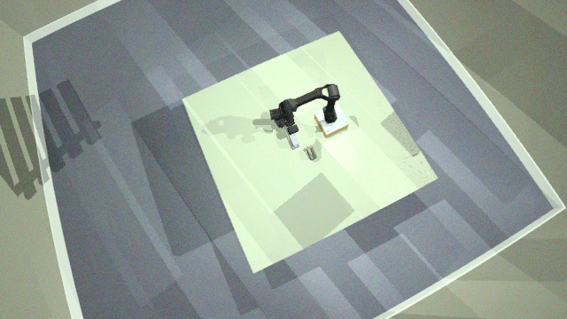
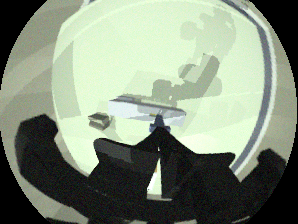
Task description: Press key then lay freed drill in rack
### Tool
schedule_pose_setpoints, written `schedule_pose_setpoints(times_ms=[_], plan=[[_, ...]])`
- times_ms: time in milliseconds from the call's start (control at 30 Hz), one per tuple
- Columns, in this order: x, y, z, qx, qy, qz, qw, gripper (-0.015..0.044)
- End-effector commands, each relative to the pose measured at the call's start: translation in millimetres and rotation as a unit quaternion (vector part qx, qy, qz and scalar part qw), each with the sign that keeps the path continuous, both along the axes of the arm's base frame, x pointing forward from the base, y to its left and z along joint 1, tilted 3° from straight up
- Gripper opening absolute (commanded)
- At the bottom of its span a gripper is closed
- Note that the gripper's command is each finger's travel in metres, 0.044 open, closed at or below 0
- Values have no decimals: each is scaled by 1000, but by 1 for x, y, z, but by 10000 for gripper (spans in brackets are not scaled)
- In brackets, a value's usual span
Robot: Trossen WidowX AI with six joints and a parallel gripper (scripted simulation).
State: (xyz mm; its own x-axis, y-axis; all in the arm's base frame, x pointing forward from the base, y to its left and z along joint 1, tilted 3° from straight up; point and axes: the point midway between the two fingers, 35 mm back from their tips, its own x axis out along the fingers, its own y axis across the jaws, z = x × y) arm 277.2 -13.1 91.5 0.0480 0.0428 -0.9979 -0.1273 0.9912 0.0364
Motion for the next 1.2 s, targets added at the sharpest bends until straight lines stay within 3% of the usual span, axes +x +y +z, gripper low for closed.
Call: schedule_pose_setpoints(times_ms=[0, 1167], plan=[[-3, 0, -3, 2, 5, -3, 1000, 0], [-5, -1, -5, 2, 5, -3, 1000, 0]])
